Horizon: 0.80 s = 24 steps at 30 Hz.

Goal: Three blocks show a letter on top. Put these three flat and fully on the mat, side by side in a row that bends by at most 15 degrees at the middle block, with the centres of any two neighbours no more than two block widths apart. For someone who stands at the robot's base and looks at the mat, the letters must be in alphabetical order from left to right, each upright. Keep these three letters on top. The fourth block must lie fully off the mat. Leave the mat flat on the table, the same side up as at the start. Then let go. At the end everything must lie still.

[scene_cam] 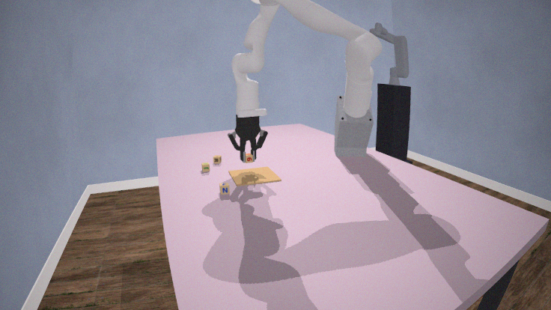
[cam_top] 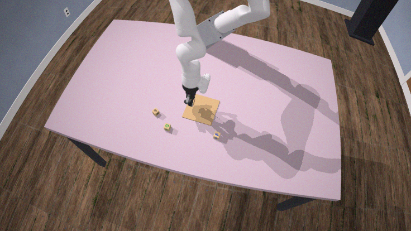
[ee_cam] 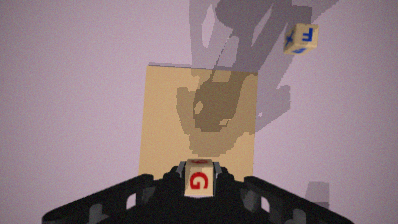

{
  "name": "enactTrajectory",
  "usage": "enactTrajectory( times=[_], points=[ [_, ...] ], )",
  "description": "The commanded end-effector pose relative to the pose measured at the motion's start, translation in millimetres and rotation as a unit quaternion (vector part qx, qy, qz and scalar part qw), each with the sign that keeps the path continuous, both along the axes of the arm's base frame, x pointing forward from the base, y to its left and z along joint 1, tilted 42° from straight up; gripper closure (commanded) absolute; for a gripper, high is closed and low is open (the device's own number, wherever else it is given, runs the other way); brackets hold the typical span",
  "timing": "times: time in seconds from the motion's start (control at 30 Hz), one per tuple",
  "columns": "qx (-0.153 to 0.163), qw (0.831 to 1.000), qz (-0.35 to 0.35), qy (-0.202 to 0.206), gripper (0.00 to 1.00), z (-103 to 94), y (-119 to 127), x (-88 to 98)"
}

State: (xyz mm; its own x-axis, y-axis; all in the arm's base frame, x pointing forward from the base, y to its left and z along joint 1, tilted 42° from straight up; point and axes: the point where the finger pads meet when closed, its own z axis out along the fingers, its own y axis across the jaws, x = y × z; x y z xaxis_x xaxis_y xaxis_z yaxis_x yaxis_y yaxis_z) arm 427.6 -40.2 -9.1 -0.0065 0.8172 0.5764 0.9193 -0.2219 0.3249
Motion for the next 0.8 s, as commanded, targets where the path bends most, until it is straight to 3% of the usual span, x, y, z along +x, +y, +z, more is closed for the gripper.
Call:
enactTrajectory(
  times=[0.0,0.23,0.77],
  points=[
    [0.002,1.0,0.008,0.002,0.79,-7.3,12,3.0],
    [0.002,1.0,0.008,0.002,0.79,-17.4,19,8.2],
    [0.002,1.0,0.008,0.002,0.79,-18.1,20,8.5]
  ],
)
